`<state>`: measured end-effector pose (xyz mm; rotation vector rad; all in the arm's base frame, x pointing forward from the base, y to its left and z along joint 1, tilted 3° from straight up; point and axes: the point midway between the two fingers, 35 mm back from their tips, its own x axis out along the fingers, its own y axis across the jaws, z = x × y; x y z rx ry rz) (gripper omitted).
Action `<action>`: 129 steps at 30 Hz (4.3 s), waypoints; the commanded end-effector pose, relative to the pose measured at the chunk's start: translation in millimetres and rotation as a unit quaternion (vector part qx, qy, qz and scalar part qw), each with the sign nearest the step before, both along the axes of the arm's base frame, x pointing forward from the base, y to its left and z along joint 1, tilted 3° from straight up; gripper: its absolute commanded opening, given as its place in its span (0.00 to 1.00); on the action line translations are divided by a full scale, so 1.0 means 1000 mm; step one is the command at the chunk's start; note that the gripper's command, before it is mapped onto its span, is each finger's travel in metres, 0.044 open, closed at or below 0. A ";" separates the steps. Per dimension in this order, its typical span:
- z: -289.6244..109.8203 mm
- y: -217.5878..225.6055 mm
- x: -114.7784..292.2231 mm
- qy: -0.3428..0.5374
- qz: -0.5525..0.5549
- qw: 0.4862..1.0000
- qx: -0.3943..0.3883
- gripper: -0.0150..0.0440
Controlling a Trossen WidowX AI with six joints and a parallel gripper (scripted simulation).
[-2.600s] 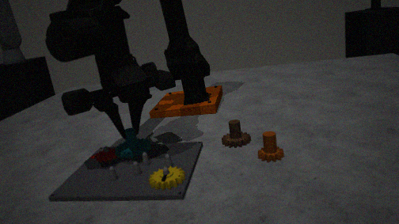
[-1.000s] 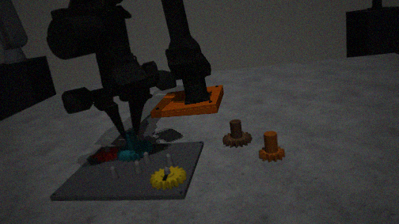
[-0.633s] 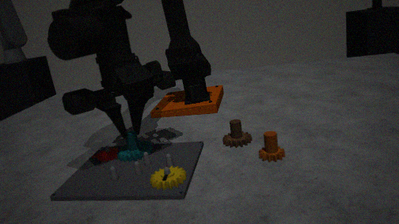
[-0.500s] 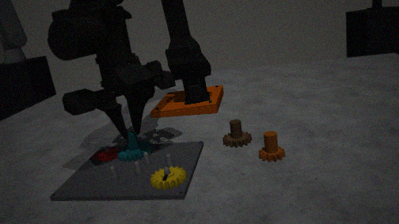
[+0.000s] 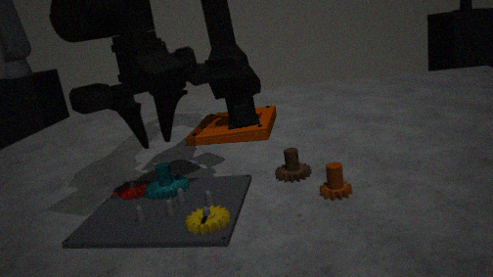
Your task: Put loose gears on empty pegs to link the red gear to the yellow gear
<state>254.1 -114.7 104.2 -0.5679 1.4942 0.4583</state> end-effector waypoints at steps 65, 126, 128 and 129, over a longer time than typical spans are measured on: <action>-0.063 0.188 -0.011 -0.004 -0.168 0.986 0.014 0.82; 0.022 0.197 0.000 -0.005 -0.169 0.985 0.015 0.25; 0.027 0.198 -0.001 -0.005 -0.169 0.985 0.015 0.25; 0.029 0.198 -0.001 -0.005 -0.169 0.985 0.015 0.25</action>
